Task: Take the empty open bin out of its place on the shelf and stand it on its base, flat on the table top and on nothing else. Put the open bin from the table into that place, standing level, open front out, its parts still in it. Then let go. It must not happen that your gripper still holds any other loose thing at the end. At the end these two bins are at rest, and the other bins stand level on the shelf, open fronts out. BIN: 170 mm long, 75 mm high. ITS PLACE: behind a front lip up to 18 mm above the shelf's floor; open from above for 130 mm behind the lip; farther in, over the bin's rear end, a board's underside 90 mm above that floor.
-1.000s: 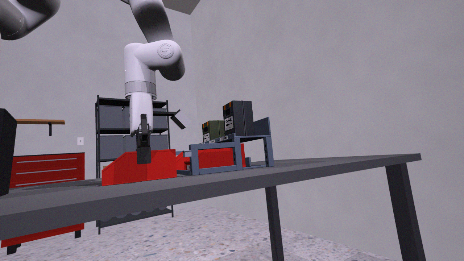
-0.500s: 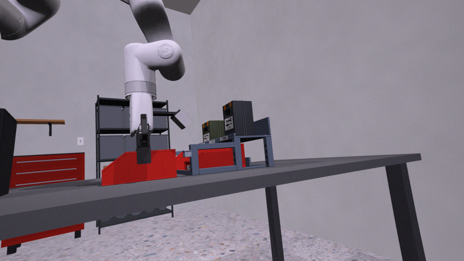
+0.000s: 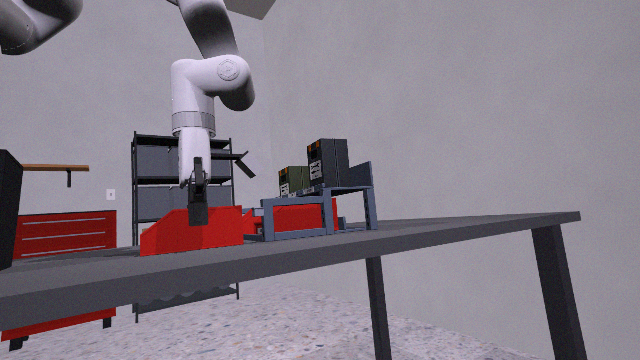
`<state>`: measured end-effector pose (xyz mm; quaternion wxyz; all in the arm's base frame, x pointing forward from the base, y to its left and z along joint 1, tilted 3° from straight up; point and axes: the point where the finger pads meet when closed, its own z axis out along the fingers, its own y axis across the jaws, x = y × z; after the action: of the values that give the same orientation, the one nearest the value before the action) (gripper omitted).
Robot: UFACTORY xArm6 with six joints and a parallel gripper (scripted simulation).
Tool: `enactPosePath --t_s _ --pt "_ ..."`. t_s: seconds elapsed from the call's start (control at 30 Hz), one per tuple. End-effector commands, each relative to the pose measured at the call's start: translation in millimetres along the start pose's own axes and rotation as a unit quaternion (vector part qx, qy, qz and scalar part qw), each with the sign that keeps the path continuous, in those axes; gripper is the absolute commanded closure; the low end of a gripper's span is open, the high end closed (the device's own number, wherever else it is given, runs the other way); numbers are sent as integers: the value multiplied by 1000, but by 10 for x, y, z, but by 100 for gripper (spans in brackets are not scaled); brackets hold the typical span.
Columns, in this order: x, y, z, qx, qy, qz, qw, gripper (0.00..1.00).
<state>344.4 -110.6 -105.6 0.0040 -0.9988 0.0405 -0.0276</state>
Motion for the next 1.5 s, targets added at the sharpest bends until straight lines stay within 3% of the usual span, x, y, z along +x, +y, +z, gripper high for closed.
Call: enactPosePath --t_s 0.0,0.7,1.47 --pt "12 3 -12 0 1 0 1000 74" --pt "12 3 -106 0 1 0 1000 74" --pt "11 3 -417 0 1 0 1000 74"
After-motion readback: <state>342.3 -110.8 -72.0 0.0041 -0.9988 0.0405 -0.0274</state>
